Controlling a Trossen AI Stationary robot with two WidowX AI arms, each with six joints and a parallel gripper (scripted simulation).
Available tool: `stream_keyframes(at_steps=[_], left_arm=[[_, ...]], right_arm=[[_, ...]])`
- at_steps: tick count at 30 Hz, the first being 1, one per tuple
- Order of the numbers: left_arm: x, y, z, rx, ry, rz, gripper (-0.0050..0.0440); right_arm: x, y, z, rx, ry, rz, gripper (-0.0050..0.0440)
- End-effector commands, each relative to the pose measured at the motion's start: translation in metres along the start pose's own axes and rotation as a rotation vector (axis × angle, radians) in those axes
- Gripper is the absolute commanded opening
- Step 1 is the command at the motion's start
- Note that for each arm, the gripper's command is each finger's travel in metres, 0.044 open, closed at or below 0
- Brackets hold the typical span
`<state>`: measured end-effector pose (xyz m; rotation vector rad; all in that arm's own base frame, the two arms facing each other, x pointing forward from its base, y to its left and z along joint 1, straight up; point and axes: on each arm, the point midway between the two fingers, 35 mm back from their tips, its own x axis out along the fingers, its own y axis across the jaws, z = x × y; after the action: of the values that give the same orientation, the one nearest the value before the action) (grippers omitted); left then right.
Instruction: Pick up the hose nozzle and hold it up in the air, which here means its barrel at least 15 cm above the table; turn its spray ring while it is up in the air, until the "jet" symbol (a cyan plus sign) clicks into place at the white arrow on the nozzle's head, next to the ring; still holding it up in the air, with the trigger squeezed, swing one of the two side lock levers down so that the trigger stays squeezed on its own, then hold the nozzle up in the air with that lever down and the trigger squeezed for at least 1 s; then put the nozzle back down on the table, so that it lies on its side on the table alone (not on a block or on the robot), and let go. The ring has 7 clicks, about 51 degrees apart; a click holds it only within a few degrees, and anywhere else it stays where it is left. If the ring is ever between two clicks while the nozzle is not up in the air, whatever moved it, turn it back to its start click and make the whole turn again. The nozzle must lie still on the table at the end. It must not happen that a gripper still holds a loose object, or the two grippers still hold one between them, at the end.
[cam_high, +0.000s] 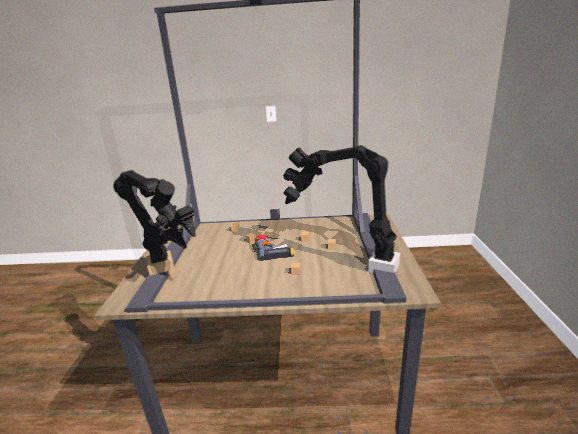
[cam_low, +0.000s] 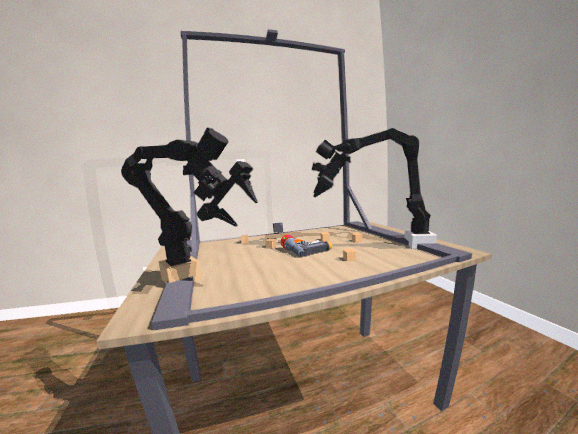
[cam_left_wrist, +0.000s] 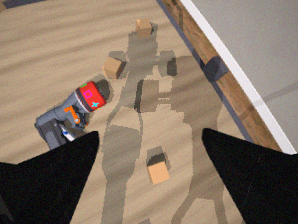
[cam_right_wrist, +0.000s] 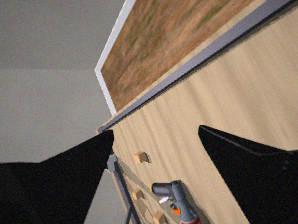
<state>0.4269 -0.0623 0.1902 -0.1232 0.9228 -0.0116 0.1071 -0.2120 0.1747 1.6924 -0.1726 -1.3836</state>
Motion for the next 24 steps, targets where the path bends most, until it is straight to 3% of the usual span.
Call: stream_keyframes(at_steps=[1,6,21,24], left_arm=[[-0.027,0.005,0.013,0.011,-0.137,-0.029,0.0402],[-0.038,0.008,0.016,0.018,-0.196,-0.035,0.0402],[-0.087,0.024,0.022,0.050,-0.471,-0.046,0.0402],[-0.089,0.024,0.022,0.050,-0.483,-0.048,0.0402]], right_arm=[[0.006,0.023,-0.024,-0.243,0.048,0.095,0.0398],[0.005,0.034,-0.042,-0.377,0.080,0.155,0.0398],[-0.021,0.075,-0.132,-0.952,0.187,0.514,0.0398],[-0.024,0.076,-0.138,-0.985,0.191,0.540,0.0398]])
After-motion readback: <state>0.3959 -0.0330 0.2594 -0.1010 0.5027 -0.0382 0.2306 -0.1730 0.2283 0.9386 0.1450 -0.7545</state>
